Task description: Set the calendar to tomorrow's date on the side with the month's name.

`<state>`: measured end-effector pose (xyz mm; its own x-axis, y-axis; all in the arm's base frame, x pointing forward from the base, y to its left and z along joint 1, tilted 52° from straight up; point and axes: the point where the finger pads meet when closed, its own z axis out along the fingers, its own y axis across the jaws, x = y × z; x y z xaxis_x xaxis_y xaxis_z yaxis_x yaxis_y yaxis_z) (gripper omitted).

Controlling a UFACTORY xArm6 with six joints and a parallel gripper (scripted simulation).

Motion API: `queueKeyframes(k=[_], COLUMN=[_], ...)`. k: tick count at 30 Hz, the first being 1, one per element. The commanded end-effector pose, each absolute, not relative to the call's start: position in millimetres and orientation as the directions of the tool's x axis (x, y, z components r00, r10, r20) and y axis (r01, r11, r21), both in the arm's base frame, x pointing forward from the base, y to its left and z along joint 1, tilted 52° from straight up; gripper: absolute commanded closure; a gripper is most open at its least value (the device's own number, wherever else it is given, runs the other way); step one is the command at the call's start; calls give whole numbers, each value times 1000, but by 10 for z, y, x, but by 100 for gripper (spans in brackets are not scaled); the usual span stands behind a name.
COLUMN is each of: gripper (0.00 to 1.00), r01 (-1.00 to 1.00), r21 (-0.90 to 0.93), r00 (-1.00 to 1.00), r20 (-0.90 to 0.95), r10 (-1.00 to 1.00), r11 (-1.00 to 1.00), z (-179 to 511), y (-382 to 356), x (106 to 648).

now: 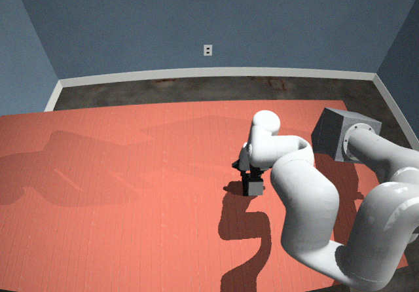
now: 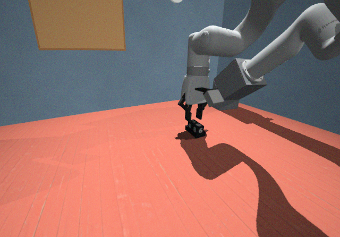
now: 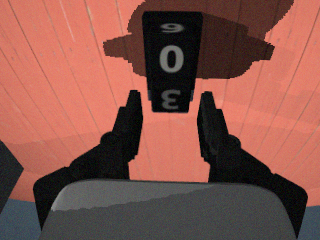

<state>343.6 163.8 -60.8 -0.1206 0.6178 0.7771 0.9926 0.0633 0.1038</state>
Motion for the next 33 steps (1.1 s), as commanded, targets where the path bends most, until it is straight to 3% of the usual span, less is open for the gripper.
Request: queueKeyframes(k=[1,33], gripper=[51,51], r01=[993,993], r21=[105,105], r00=[-121,-121], r20=[777,777], r10=[618,618], r11=[62,62], z=[-610,-780], y=[1639,1853], x=[3444,3449])
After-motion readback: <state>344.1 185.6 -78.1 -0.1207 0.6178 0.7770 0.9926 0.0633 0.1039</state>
